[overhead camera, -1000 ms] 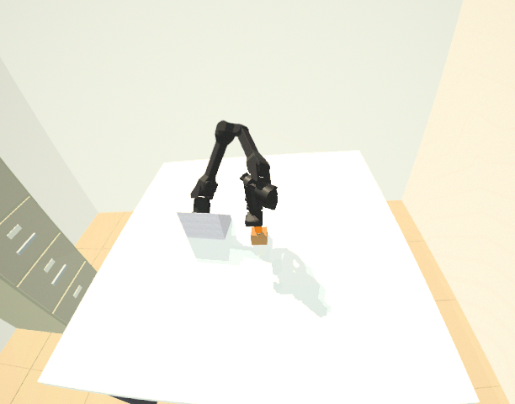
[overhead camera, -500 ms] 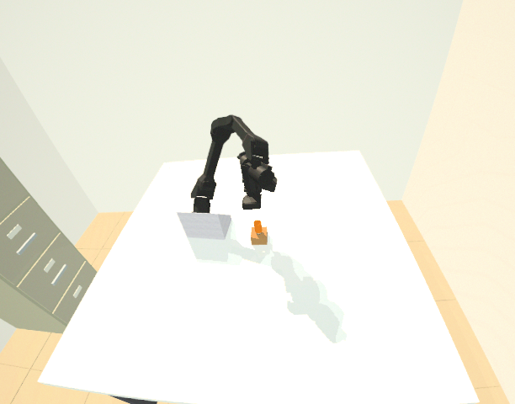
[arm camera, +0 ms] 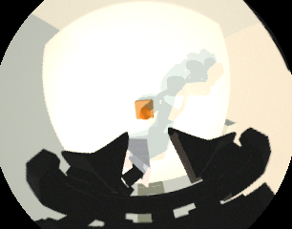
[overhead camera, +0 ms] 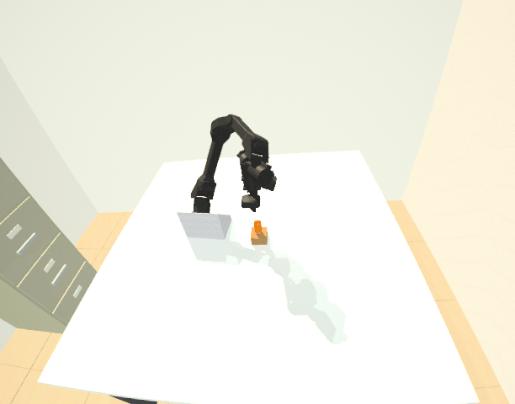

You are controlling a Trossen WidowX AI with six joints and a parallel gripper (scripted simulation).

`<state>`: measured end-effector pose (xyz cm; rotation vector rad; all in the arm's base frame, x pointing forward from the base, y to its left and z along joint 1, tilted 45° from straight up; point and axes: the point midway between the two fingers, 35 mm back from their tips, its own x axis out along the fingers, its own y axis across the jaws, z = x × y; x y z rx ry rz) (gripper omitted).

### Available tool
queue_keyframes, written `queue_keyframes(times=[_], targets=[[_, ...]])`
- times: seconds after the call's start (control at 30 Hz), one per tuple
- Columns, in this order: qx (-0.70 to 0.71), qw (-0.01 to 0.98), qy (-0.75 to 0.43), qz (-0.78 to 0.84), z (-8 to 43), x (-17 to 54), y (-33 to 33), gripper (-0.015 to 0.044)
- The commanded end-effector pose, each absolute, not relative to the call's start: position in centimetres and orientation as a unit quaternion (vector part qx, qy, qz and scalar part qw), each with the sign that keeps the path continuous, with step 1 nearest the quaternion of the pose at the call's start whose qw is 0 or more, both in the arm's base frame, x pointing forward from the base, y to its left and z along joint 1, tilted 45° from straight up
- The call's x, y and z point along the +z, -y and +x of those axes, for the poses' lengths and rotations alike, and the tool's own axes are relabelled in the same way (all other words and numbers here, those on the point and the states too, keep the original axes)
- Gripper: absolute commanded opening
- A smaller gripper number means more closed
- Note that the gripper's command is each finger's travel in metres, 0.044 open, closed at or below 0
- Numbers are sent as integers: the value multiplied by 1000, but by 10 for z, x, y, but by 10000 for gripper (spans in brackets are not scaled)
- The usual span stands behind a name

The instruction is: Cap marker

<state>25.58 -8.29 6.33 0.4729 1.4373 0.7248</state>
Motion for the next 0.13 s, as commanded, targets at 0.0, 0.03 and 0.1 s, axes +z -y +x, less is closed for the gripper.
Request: queue_keyframes(times=[0.0,0.03,0.1], targets=[[323,668,-638,207,255,64,83,394],[323,668,-638,207,255,64,83,420],[323,668,-638,207,255,64,83,440]])
